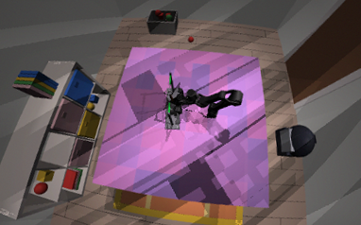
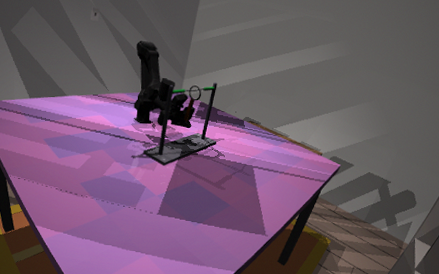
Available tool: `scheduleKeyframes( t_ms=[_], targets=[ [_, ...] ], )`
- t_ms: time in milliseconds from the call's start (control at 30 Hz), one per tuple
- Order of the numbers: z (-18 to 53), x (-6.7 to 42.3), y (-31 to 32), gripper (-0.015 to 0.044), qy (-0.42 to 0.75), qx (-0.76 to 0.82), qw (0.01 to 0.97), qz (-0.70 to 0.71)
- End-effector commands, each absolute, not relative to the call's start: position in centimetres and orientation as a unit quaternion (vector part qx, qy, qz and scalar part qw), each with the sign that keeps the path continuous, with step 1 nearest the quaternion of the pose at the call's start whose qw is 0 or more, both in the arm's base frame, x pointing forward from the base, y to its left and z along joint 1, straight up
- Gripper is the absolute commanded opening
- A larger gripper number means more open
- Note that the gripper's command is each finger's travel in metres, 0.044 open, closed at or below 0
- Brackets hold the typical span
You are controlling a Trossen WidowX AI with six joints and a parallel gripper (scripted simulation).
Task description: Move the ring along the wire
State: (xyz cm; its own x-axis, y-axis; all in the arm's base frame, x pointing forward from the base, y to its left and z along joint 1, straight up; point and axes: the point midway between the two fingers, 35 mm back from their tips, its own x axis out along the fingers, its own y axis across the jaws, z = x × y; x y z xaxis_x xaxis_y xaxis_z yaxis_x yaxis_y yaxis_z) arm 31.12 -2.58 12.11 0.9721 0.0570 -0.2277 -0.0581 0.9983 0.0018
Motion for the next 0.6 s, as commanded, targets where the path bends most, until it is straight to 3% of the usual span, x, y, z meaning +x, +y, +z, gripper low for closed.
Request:
scheduleKeyframes(
  t_ms=[0,567],
  targets=[
    [12.9,30.8,-2.5,-0.0150,0.124,-0.010,0.991,0.045],
    [13.2,29.2,-1.2,-0.0150,0.160,-0.024,0.976,0.146]
  ],
)
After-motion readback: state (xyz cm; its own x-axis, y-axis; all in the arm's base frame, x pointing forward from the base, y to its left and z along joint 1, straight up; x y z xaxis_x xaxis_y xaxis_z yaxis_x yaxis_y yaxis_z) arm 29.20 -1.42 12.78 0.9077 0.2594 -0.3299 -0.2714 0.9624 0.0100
